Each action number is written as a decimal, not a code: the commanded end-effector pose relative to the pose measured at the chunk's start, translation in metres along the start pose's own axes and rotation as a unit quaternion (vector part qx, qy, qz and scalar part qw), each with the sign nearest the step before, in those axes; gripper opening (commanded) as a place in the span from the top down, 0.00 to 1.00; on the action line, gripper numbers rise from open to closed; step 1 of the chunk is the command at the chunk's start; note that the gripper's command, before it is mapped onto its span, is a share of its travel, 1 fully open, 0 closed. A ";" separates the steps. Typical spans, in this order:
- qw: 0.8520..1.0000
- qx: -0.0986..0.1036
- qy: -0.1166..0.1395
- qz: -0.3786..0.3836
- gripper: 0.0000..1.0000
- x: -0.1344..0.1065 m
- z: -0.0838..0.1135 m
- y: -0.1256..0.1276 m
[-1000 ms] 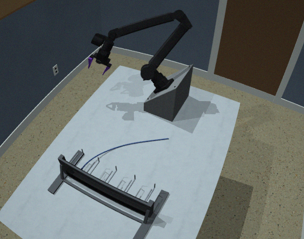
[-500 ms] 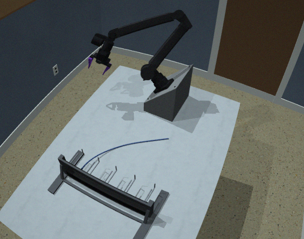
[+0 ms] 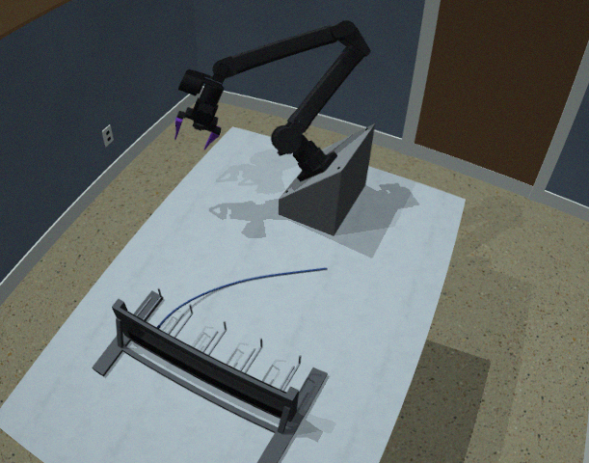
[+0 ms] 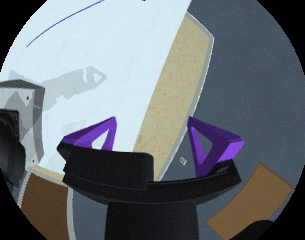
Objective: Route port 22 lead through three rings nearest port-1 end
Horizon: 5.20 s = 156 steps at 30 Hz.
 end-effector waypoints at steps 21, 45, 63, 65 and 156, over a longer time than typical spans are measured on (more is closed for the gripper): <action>0.923 0.114 -0.049 0.363 0.00 0.172 -0.009 0.095; 0.691 0.215 -0.073 0.686 0.00 0.344 -0.026 0.225; 0.681 0.215 -0.076 0.695 1.00 0.352 -0.025 0.229; 0.681 0.215 -0.076 0.695 1.00 0.352 -0.025 0.229; 0.621 0.208 -0.094 0.750 0.68 0.355 -0.021 0.240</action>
Point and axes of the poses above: the point where the finger pads meet when closed, its own z axis back along the fingers, its own y axis across the jaws, x = y × z, the point moved 6 cm from there along z, back along the fingers, and after that the axes turned 1 degree about -z, right-handed, at the moved point
